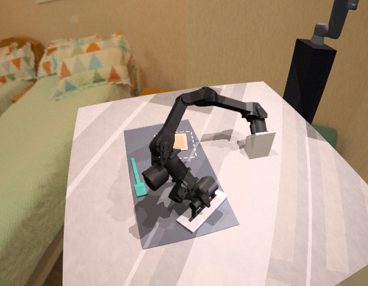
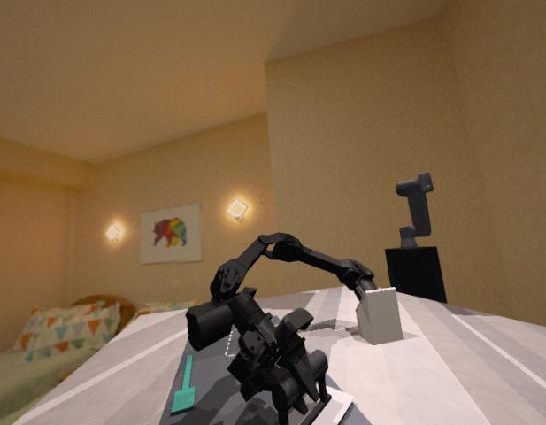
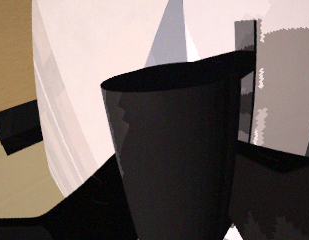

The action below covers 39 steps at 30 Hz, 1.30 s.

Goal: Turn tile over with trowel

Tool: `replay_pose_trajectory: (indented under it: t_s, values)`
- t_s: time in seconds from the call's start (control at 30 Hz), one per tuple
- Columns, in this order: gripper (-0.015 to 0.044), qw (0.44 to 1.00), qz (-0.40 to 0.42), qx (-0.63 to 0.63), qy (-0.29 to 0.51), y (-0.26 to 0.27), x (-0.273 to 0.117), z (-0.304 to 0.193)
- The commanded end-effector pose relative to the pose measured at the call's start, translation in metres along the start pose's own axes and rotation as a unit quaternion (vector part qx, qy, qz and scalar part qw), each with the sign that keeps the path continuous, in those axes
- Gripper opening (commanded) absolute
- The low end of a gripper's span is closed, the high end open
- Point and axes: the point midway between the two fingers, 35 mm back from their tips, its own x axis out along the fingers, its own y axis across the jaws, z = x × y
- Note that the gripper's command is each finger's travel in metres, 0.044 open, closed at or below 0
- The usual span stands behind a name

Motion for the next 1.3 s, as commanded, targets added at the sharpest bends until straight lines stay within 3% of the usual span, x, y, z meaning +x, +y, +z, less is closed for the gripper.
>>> replay_pose_trajectory:
  t_s: [0.0,0.13,0.53,0.87,1.27]
  values:
    - [0.0,1.0,0.001,-0.005,-0.003,-0.002,0.002,0.001]
    - [0.0,1.0,0.0,-0.005,-0.002,-0.005,0.004,0.001]
    - [0.03,1.0,0.0,-0.005,-0.002,-0.005,0.004,0.001]
    - [0.03,1.0,0.0,-0.004,-0.002,-0.005,0.001,0.002]
    - [0.03,1.0,-0.001,-0.002,-0.002,-0.006,-0.053,0.001]
